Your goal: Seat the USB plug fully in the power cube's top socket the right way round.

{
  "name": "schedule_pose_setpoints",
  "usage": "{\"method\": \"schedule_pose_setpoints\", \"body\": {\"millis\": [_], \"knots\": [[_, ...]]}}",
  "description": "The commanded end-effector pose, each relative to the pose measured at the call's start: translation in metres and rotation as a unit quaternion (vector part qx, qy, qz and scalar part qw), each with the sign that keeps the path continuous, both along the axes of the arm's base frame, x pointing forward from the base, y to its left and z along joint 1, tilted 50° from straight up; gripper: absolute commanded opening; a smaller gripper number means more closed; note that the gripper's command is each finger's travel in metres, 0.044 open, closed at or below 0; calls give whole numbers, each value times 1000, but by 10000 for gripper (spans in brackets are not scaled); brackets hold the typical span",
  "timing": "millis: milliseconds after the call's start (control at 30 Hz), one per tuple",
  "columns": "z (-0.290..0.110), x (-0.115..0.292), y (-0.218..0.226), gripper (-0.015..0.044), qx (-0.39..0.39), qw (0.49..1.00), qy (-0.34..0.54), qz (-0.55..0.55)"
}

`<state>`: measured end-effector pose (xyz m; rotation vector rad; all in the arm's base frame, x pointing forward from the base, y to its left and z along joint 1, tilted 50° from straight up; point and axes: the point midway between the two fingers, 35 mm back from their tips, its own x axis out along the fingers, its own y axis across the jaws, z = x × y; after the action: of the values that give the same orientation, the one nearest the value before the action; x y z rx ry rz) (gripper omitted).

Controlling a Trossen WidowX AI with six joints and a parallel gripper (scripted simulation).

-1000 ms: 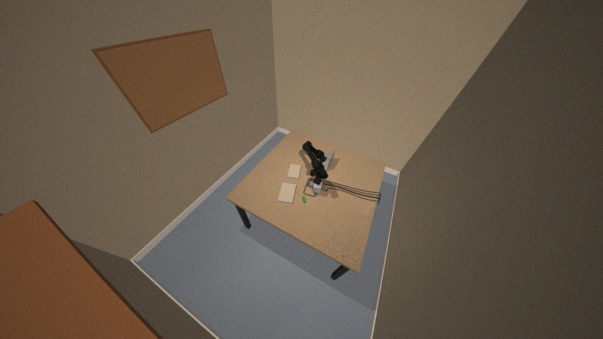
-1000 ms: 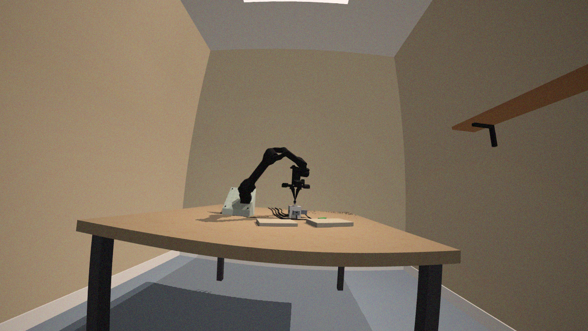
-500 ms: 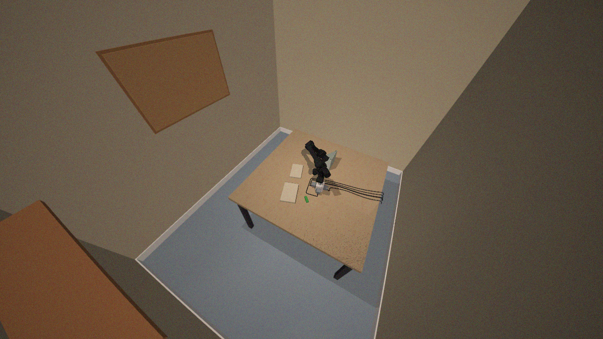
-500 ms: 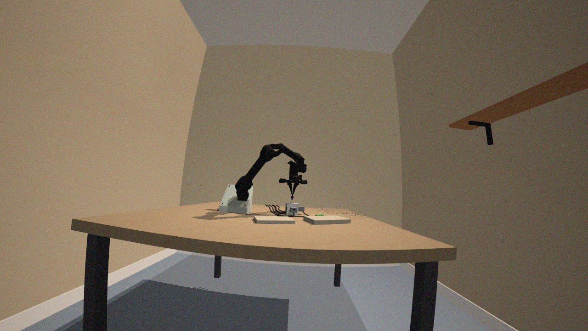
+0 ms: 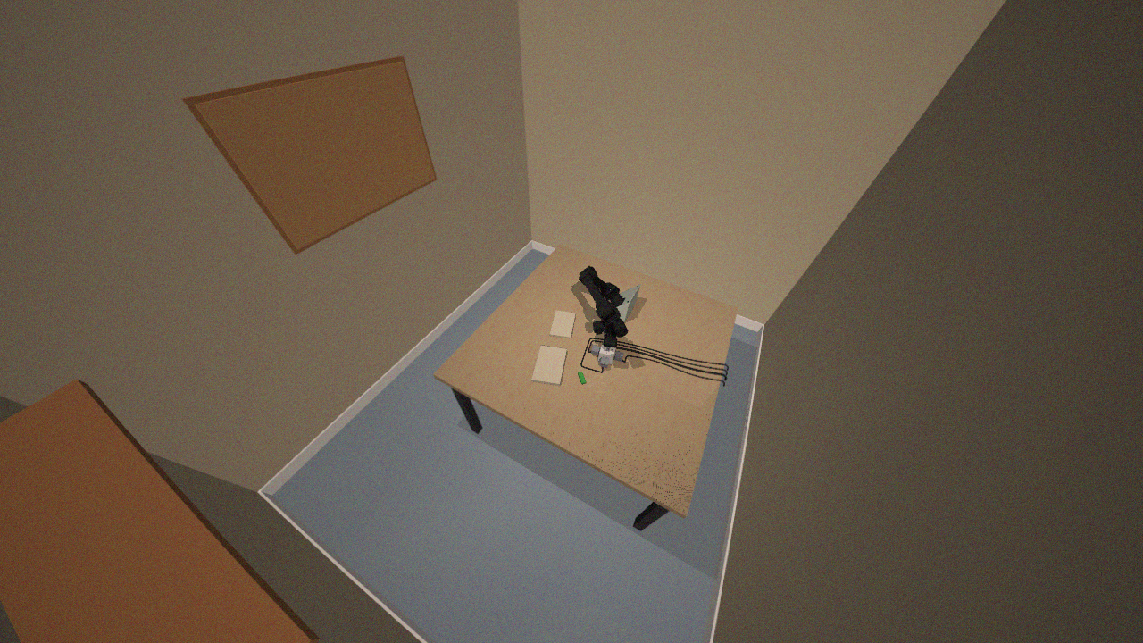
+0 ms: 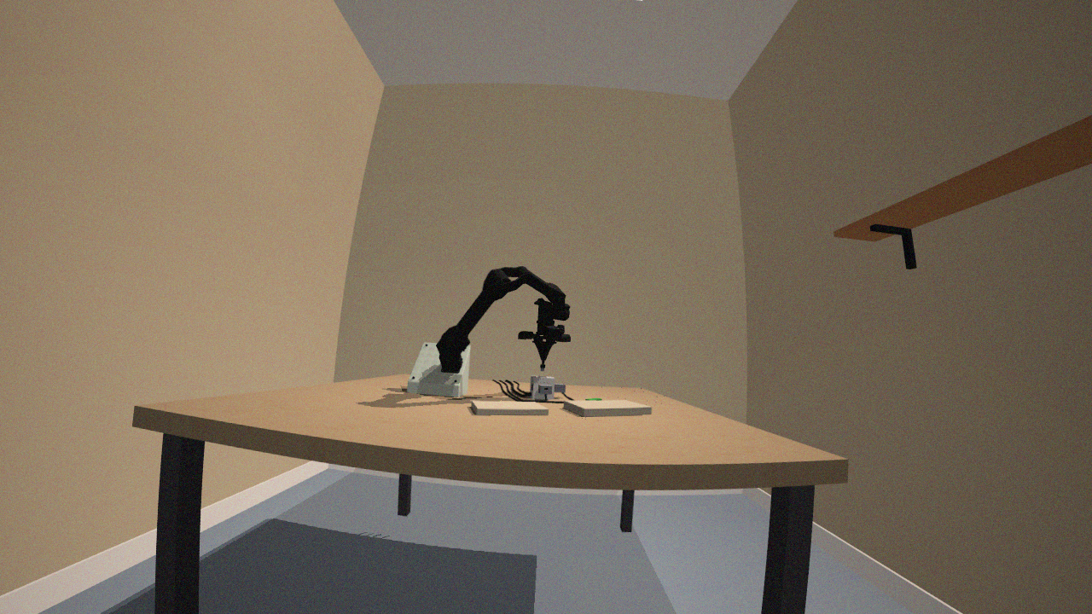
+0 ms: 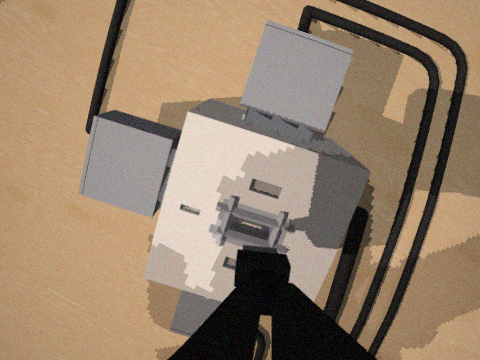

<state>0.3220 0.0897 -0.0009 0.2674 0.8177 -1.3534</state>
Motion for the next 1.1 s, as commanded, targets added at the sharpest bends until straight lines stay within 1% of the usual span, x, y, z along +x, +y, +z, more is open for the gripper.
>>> {"method": "schedule_pose_setpoints", "body": {"millis": [0, 267, 533, 1067], "knots": [[-1, 0, 0, 0, 1, 998, 42, 36], [-1, 0, 0, 0, 1, 987, 120, 104], [-1, 0, 0, 0, 1, 965, 197, 171], [0, 0, 0, 0, 2, 890, 345, 299]]}}
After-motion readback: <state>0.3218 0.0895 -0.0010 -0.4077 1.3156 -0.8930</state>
